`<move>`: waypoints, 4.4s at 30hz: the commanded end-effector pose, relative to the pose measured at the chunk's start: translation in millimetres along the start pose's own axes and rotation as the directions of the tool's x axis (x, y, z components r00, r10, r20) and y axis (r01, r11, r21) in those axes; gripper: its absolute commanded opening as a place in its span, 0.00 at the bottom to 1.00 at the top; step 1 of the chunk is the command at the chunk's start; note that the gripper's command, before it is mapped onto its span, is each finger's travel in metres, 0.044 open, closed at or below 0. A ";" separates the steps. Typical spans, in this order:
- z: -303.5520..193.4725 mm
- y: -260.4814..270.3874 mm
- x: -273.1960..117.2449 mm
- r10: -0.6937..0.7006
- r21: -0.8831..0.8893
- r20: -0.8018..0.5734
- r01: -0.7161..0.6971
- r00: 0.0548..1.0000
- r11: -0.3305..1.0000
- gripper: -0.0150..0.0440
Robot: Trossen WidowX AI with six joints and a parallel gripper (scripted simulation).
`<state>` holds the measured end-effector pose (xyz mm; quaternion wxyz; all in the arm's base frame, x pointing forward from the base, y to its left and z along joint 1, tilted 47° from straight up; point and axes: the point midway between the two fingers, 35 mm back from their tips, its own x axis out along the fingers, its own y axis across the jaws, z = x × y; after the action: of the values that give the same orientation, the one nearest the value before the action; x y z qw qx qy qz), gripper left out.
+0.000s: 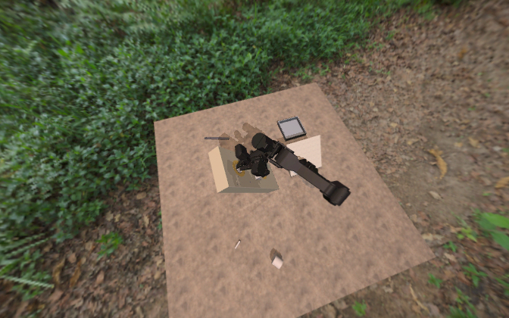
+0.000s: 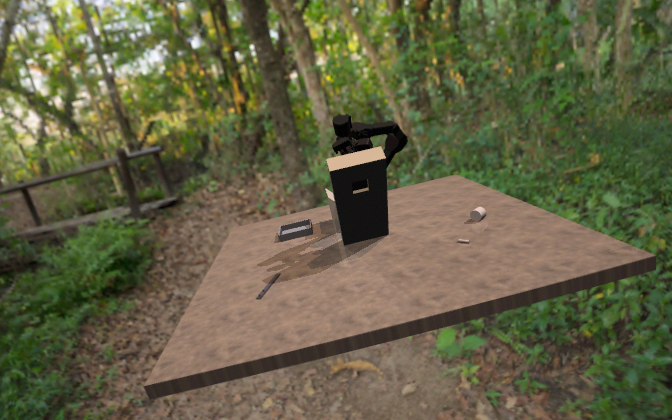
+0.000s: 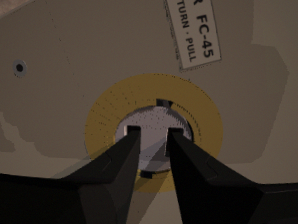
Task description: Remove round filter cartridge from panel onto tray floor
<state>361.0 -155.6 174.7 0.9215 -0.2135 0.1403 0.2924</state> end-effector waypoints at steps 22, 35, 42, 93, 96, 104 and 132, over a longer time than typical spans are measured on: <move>-0.5 0.4 9.5 0.001 0.003 -0.004 -0.001 1.000 1.000 0.40; -0.5 0.4 12.4 0.001 0.002 -0.004 -0.001 1.000 1.000 0.40; -0.4 0.4 13.6 0.001 0.002 -0.004 -0.001 1.000 1.000 0.40; -0.7 0.2 15.8 -0.002 0.216 -0.002 0.002 1.000 0.976 0.25; -0.5 0.3 17.3 0.000 0.313 -0.003 0.001 1.000 0.950 0.25; -0.4 0.4 18.3 0.001 0.560 -0.003 0.001 1.000 0.828 0.25; -0.3 0.4 16.4 0.001 1.000 -0.004 0.004 1.000 0.000 0.25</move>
<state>364.8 -154.3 171.0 0.8214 0.4744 0.2959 0.1128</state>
